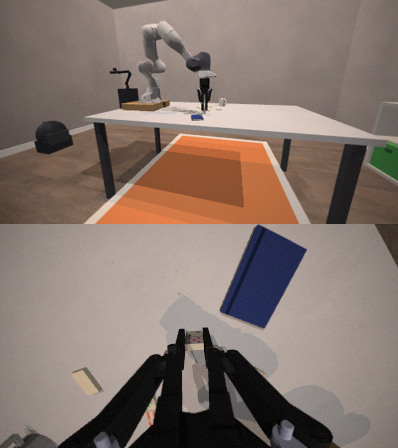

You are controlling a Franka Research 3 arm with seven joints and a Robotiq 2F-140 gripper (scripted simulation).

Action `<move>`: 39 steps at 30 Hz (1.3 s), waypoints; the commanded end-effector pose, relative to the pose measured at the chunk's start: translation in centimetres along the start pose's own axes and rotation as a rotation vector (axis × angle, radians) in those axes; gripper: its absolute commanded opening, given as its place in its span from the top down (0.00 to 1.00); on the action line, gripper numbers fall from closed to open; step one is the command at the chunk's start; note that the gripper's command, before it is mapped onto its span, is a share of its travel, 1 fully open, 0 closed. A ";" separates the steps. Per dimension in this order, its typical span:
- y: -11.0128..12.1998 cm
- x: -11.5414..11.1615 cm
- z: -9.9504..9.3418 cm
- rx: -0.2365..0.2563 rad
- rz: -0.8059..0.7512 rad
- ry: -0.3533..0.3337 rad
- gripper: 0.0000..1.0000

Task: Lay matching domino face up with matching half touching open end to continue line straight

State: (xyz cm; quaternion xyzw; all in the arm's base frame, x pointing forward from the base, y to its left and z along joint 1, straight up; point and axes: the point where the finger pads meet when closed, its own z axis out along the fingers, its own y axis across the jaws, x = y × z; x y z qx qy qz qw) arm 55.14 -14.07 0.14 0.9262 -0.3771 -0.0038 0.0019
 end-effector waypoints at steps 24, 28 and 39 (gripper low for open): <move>0.0 0.1 -0.9 0.000 0.003 0.002 0.78; 0.0 0.1 -1.3 0.000 0.003 0.002 0.78; 0.0 0.1 -1.4 0.000 0.003 0.003 0.78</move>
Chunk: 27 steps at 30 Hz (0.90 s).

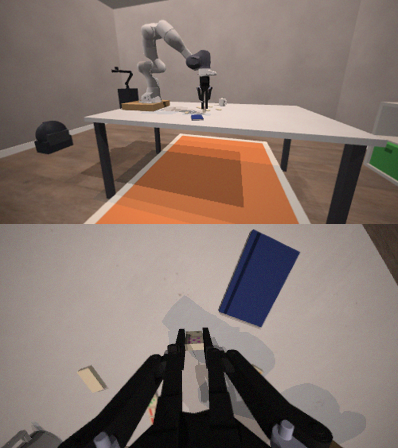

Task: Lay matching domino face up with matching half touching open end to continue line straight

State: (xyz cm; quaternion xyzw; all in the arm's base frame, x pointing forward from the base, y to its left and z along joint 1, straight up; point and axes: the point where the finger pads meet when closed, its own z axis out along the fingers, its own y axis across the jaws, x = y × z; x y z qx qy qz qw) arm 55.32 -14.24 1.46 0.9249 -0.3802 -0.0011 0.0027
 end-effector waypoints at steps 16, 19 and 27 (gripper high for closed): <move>0.0 -0.2 -0.1 -0.001 -0.004 0.011 0.78; 0.0 -0.3 -0.1 -0.001 -0.004 0.015 0.78; 0.0 -0.4 -0.1 -0.001 -0.004 0.033 0.78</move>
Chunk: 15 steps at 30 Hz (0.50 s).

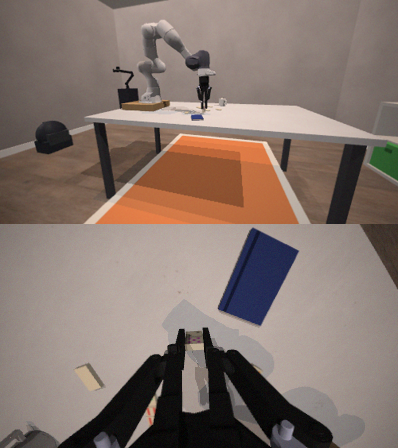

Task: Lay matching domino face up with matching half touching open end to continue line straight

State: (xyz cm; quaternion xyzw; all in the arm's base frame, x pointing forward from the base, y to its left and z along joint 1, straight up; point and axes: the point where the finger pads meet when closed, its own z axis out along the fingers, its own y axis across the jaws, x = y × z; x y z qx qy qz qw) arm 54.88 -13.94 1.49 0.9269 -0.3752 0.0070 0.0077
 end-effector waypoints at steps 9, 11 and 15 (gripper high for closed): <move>-0.1 -0.1 -0.1 0.002 0.007 0.046 0.78; -0.1 -0.1 -0.1 0.002 0.007 0.051 0.78; -0.1 -0.2 -0.1 0.002 0.007 0.073 0.78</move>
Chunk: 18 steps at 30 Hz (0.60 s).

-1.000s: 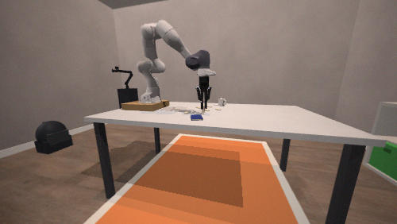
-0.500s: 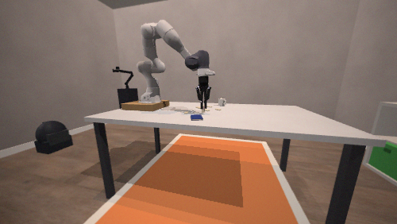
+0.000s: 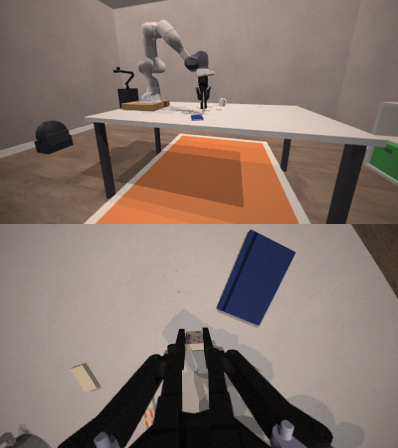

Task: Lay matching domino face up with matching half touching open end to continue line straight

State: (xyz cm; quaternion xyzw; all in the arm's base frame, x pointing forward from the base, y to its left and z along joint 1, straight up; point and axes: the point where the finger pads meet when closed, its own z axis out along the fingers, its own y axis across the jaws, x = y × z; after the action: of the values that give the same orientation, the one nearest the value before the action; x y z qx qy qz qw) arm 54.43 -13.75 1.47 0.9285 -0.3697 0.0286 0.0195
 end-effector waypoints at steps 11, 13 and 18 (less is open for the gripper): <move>-0.3 -0.3 -0.2 0.006 0.019 0.099 0.78; -0.3 -0.3 -0.2 0.006 0.019 0.108 0.78; -0.3 -0.6 -0.2 0.005 0.019 0.153 0.78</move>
State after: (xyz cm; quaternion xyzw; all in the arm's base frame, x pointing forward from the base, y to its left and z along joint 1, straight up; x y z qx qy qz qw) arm 53.60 -13.33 1.42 0.9307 -0.3546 0.0773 0.0450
